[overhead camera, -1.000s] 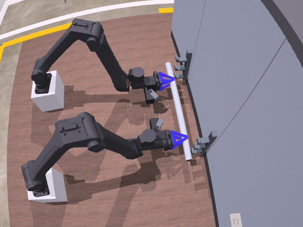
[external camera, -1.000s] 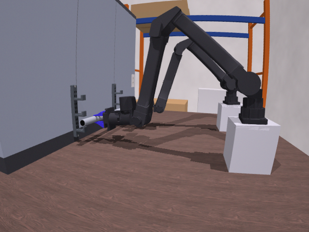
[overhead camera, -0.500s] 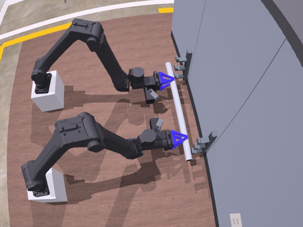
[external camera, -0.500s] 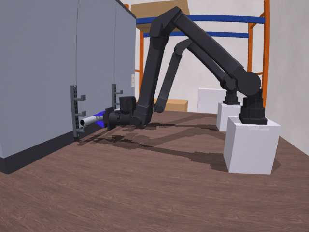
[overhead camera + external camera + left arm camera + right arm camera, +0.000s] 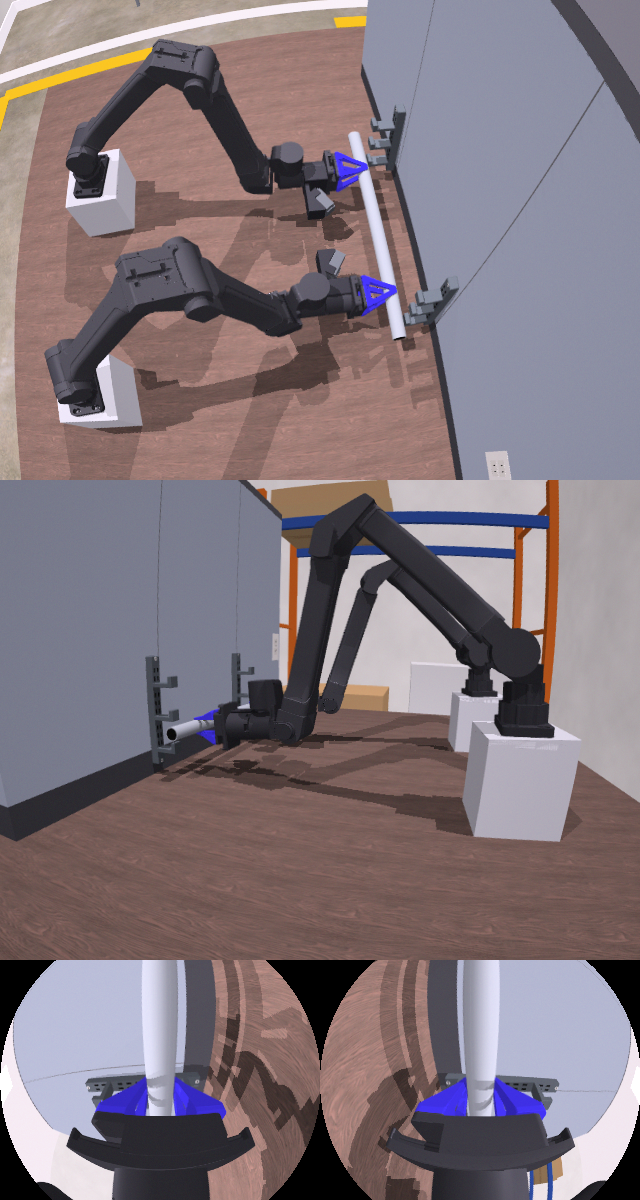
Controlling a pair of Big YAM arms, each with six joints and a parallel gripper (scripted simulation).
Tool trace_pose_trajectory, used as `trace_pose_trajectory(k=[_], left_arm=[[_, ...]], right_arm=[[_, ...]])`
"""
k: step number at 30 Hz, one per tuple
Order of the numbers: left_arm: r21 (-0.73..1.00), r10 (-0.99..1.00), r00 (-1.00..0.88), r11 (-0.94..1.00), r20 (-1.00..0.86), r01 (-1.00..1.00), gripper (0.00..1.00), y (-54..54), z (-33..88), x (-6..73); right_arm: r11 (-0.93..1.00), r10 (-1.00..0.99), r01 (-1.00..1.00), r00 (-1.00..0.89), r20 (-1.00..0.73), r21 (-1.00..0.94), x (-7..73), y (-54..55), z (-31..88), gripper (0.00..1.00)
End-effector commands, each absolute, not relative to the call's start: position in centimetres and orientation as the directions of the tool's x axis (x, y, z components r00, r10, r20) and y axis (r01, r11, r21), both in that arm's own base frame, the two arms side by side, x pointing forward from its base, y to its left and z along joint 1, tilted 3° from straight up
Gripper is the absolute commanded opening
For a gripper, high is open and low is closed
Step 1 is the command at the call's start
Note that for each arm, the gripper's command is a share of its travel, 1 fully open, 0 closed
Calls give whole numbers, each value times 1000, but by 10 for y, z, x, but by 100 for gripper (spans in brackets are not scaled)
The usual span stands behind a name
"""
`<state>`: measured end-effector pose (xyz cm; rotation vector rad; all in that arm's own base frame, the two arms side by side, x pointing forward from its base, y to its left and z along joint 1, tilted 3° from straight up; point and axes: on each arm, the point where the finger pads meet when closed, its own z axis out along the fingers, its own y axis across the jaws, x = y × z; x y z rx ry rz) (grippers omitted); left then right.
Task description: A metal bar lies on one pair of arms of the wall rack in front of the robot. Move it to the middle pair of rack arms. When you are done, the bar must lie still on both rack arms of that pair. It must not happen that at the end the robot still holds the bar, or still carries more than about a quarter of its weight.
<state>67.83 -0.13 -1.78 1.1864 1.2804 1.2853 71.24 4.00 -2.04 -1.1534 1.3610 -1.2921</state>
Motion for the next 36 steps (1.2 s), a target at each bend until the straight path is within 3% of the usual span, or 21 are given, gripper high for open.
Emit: trace_pose_trajectory(k=[1,36], left_arm=[[996,993,-119,-3,-8,-93,0,10,23,686],[996,993,-119,-3,-8,-93,0,11,15,686]], right_arm=[[-1,-986,54,-167,-9,-999,724,37,29,0],[-1,-986,54,-167,-9,-999,725,37,26,0]])
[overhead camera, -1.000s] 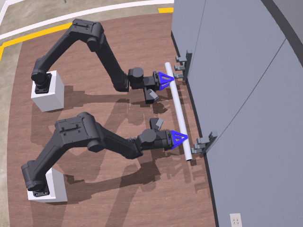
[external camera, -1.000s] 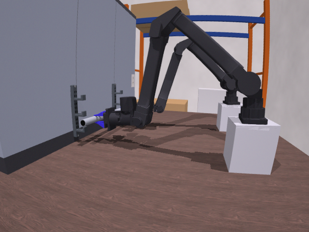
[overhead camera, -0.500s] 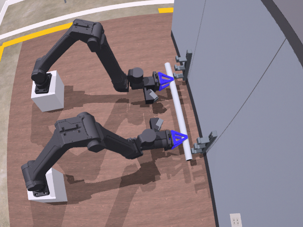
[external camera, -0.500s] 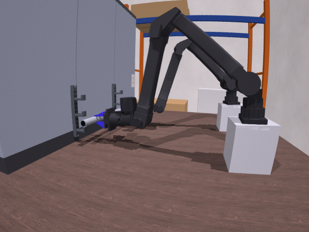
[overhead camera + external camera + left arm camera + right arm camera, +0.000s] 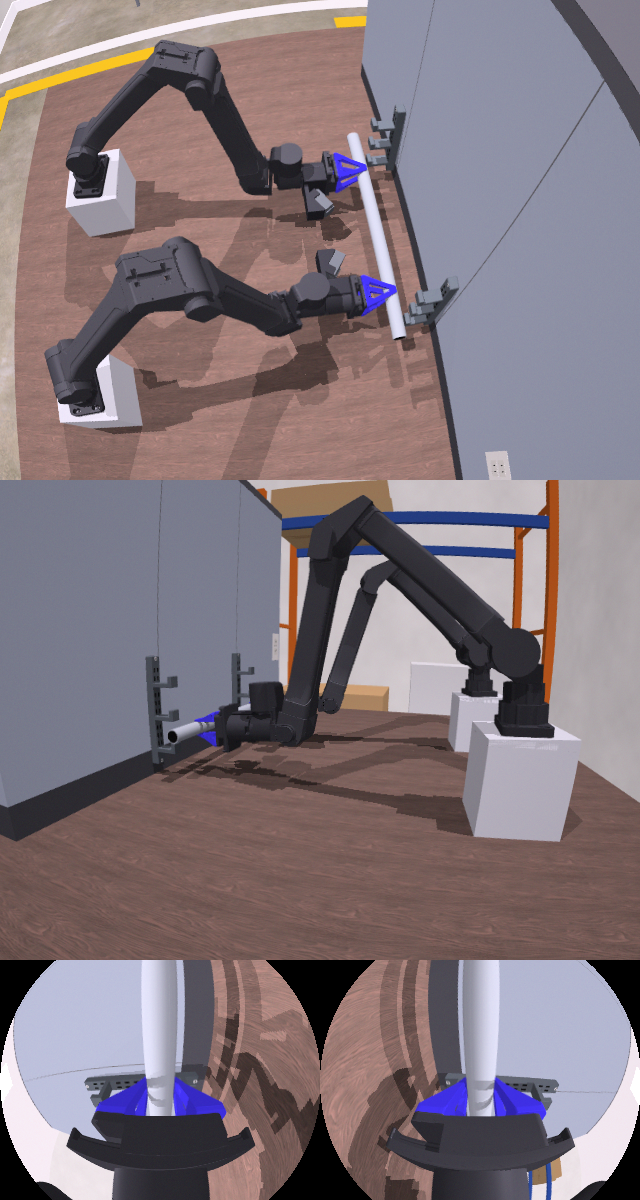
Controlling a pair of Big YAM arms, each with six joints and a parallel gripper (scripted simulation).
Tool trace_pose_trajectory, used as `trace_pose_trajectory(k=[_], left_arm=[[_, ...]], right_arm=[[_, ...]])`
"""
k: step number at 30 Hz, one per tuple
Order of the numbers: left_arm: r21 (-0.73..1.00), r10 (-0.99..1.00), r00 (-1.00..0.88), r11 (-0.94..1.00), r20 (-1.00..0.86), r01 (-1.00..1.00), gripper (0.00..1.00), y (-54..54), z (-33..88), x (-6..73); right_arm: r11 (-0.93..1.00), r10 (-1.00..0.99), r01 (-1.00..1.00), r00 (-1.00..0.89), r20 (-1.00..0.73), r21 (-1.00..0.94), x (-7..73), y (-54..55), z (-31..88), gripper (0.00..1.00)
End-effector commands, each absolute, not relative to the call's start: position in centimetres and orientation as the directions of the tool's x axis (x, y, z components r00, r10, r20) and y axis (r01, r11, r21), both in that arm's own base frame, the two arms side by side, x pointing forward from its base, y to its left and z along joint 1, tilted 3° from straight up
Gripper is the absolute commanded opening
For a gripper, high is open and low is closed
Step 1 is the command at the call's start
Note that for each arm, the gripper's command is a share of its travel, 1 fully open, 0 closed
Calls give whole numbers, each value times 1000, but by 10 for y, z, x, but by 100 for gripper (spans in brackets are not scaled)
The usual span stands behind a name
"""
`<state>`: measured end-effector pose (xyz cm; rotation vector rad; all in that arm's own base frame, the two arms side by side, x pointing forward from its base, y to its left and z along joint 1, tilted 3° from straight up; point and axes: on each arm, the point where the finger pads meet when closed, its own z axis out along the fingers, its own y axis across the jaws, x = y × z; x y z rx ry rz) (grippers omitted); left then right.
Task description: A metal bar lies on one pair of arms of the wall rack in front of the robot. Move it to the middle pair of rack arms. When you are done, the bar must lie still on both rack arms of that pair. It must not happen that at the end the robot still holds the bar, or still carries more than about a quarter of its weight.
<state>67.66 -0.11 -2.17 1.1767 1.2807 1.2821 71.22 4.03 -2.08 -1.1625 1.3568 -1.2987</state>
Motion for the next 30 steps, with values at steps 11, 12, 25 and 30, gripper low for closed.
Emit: trace_pose_trajectory(k=[11,12,25,30], left_arm=[[996,993,-119,-3,-8,-93,0,11,14,687],[996,993,-119,-3,-8,-93,0,11,14,687],[996,993,-119,-3,-8,-93,0,11,13,688],[996,993,-119,-3,-8,-93,0,12,13,689]], right_arm=[[-1,-986,54,-167,-9,-999,725,37,25,0],[-1,-986,54,-167,-9,-999,725,37,25,0],[-1,-986,54,-167,-9,-999,725,37,24,0],[-1,-986,54,-167,-9,-999,725,37,24,0]])
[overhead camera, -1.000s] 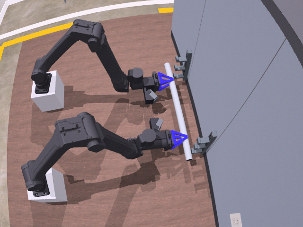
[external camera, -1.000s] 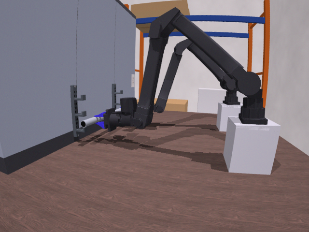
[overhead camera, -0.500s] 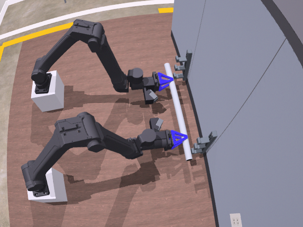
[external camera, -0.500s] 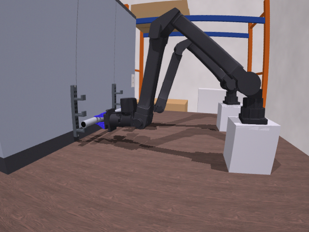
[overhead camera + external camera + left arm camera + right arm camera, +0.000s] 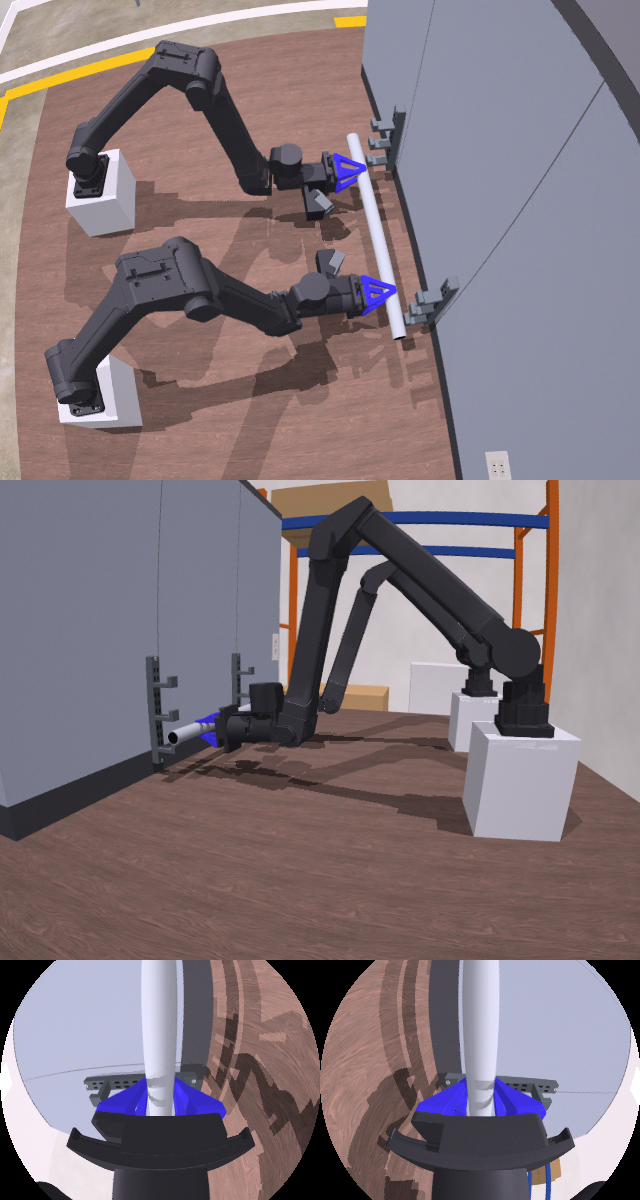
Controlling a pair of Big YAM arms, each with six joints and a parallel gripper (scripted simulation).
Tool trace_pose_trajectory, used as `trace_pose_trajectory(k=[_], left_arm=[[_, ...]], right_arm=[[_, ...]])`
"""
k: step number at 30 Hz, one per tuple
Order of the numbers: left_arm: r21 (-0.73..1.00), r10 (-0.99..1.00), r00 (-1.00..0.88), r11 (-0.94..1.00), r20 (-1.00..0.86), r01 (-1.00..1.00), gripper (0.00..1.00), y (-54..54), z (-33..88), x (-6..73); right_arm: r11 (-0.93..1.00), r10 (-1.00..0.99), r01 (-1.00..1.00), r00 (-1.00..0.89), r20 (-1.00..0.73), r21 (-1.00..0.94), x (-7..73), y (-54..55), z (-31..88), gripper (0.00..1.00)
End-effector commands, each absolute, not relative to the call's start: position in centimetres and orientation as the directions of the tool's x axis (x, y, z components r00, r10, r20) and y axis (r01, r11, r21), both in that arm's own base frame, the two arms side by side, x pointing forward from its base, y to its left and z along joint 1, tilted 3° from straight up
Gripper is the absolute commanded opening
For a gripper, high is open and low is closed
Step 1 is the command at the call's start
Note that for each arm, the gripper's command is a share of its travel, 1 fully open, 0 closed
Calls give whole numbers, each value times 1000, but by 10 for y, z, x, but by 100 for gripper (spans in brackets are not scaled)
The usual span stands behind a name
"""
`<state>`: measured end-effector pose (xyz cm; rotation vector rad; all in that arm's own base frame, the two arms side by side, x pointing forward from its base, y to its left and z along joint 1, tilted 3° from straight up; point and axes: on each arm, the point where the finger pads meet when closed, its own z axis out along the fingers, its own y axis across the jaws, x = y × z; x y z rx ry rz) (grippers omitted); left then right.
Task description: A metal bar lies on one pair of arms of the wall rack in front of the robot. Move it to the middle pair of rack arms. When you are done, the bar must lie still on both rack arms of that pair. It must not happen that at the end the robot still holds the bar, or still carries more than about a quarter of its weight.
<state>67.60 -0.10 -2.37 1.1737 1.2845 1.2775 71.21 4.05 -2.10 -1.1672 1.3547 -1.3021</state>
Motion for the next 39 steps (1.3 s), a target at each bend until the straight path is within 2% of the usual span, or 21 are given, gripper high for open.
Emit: trace_pose_trajectory(k=[1,39], left_arm=[[996,993,-119,-3,-8,-93,0,12,13,689],[996,993,-119,-3,-8,-93,0,11,13,686]], right_arm=[[-1,-986,54,-167,-9,-999,725,37,24,0],[-1,-986,54,-167,-9,-999,718,39,21,0]])
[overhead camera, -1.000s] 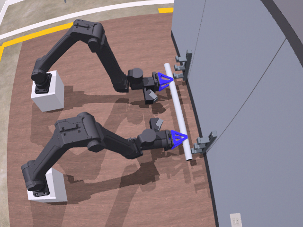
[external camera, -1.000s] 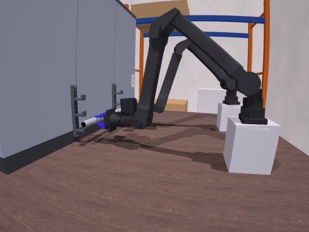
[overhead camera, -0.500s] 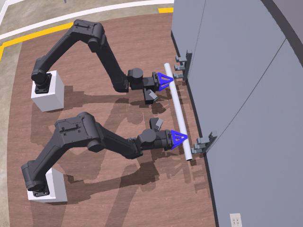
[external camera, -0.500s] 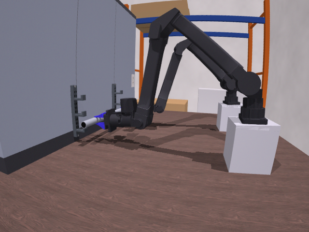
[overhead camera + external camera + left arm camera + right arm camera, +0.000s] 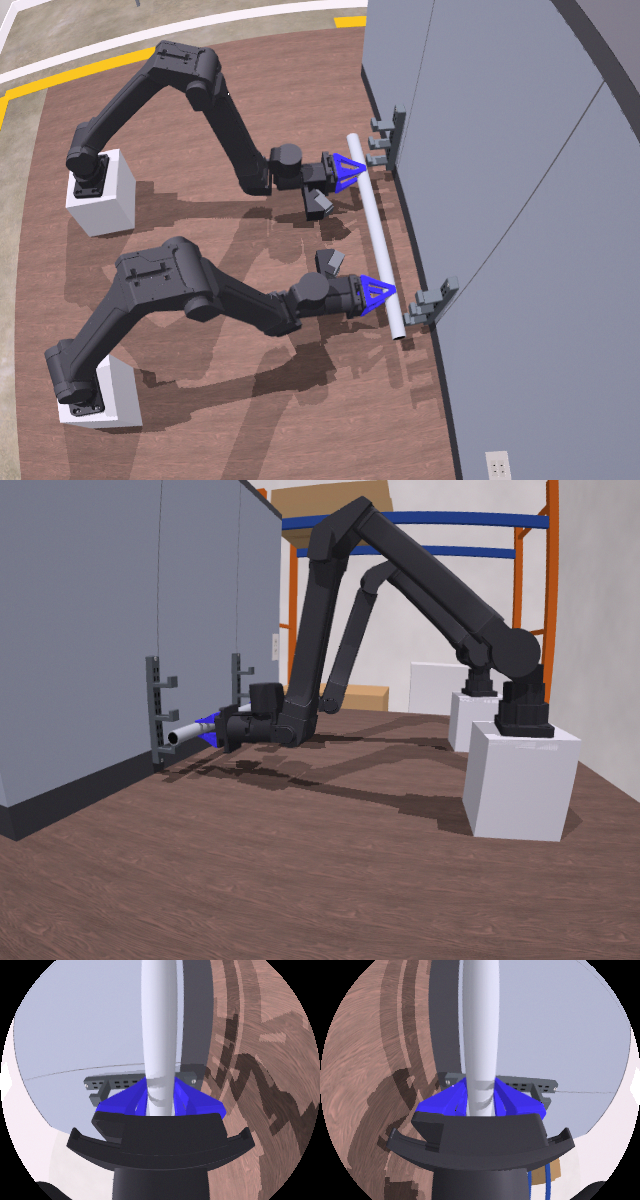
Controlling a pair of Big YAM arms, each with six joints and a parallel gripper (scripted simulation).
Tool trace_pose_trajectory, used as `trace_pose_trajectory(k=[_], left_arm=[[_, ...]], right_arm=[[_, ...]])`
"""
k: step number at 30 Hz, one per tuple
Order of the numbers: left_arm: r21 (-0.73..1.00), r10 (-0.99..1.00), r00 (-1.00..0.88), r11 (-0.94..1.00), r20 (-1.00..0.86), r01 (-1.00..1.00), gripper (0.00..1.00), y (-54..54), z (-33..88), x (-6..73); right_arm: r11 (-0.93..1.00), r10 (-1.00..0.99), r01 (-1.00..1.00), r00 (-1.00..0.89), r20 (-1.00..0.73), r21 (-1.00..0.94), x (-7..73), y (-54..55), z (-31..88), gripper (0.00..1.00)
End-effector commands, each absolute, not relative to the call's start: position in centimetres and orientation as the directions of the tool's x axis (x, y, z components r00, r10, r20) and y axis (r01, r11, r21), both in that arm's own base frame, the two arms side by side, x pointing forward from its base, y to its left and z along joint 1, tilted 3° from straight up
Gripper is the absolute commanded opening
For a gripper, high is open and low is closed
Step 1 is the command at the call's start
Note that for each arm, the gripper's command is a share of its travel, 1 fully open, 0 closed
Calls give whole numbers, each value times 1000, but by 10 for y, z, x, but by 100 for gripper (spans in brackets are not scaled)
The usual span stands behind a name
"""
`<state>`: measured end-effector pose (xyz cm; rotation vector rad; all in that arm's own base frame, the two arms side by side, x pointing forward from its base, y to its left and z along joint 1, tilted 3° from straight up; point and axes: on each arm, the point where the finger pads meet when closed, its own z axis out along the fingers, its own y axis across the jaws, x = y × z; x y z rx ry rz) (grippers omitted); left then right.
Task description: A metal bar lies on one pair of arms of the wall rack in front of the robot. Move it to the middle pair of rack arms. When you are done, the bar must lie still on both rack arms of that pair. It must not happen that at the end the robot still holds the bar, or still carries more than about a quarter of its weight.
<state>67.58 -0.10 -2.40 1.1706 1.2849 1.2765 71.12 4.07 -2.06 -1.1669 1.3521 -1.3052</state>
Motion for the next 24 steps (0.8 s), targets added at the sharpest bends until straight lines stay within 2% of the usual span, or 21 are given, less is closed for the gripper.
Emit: trace_pose_trajectory(k=[1,24], left_arm=[[996,993,-119,-3,-8,-93,0,11,13,684],[996,993,-119,-3,-8,-93,0,7,13,652]], right_arm=[[-1,-986,54,-167,-9,-999,716,39,21,0],[-1,-986,54,-167,-9,-999,682,44,19,0]])
